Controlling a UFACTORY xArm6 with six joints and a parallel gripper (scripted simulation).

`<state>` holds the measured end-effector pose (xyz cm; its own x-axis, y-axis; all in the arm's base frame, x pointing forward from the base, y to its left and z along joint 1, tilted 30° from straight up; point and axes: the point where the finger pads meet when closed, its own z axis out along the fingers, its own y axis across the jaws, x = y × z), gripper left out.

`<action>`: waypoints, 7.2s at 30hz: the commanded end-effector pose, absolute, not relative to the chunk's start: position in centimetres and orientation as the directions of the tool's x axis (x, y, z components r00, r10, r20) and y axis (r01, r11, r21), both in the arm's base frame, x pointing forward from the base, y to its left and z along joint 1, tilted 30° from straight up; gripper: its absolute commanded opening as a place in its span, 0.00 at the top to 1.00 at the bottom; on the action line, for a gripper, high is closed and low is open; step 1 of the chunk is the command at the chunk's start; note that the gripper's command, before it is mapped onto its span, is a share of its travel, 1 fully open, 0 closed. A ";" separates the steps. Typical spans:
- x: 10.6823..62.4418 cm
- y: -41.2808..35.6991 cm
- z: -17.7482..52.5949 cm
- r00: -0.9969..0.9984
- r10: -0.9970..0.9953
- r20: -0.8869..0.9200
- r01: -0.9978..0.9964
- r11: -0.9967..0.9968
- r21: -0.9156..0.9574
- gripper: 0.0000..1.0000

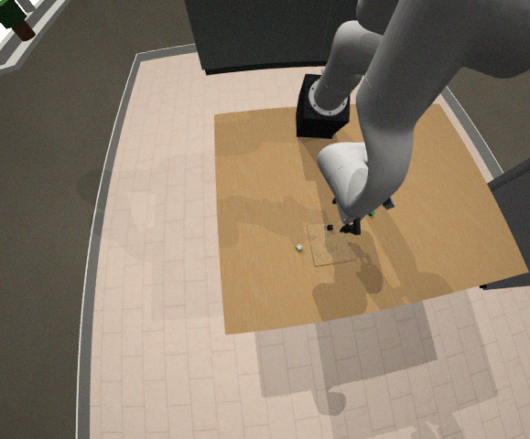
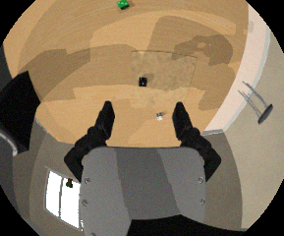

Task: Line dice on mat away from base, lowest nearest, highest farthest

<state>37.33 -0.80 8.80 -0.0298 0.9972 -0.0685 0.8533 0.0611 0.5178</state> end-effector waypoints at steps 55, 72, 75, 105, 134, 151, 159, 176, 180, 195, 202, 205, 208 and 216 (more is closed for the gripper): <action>35.5 12.5 4.4 -0.868 -0.203 -0.453 -0.147 0.977 -0.156 0.00; 35.2 14.6 3.9 -0.782 -0.463 -0.417 -0.373 0.884 -0.281 0.69; 35.2 14.6 3.9 -0.782 -0.463 -0.417 -0.373 0.884 -0.281 0.69; 35.2 14.6 3.9 -0.782 -0.463 -0.417 -0.373 0.884 -0.281 0.69; 36.3 14.5 2.0 -0.782 -0.463 -0.417 -0.373 0.884 -0.281 0.69; 37.5 14.3 0.1 -0.782 -0.463 -0.417 -0.373 0.884 -0.281 0.69; 37.7 14.3 -0.3 -0.782 -0.463 -0.417 -0.373 0.884 -0.281 0.69; 37.8 14.3 -0.4 -0.782 -0.463 -0.417 -0.373 0.884 -0.281 0.69; 37.8 14.3 -0.4 -0.782 -0.463 -0.417 -0.373 0.884 -0.281 0.69; 37.8 14.3 -0.4 -0.782 -0.463 -0.417 -0.373 0.884 -0.281 0.69; 37.8 14.3 -0.4 -0.782 -0.463 -0.417 -0.373 0.884 -0.281 0.69; 37.8 14.3 -0.4 -0.782 -0.463 -0.417 -0.373 0.884 -0.281 0.69; 37.8 14.3 -0.4 -0.782 -0.463 -0.417 -0.373 0.884 -0.281 0.69; 37.8 14.3 -0.4 -0.782 -0.463 -0.417 -0.373 0.884 -0.281 0.69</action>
